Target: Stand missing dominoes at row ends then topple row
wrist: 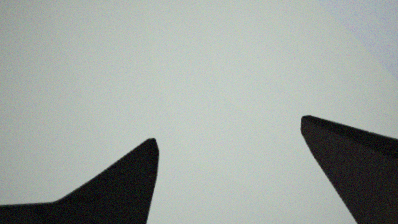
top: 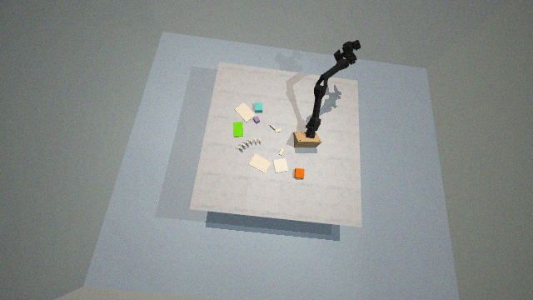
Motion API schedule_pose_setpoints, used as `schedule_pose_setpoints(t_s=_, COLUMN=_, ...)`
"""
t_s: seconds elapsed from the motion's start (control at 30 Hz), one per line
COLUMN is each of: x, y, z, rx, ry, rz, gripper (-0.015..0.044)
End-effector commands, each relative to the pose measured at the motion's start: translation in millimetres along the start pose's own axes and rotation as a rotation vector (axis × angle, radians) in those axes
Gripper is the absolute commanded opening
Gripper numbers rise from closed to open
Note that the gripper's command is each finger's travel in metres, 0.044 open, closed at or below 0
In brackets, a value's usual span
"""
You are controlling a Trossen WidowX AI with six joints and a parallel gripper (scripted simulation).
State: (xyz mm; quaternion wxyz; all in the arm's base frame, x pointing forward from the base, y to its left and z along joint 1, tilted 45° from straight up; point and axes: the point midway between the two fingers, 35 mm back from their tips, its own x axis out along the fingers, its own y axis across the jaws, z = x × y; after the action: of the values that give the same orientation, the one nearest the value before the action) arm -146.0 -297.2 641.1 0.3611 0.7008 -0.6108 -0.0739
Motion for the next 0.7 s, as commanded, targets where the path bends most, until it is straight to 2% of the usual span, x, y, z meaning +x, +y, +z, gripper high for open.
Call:
schedule_pose_setpoints(t_s=0.0, x=1, y=-1, z=0, rx=-0.001, ry=0.001, rz=-0.001, gripper=0.0426)
schedule_pose_setpoints(t_s=0.03, x=3, y=-3, z=1, rx=-0.002, ry=0.003, rz=-0.003, gripper=0.044)
schedule_pose_setpoints(t_s=0.27, x=49, y=-54, z=13, rx=-0.046, ry=0.039, rz=-0.069, gripper=0.044)
schedule_pose_setpoints(t_s=0.67, x=115, y=-211, z=16, rx=-0.21, ry=0.065, rz=-0.293, gripper=0.044)
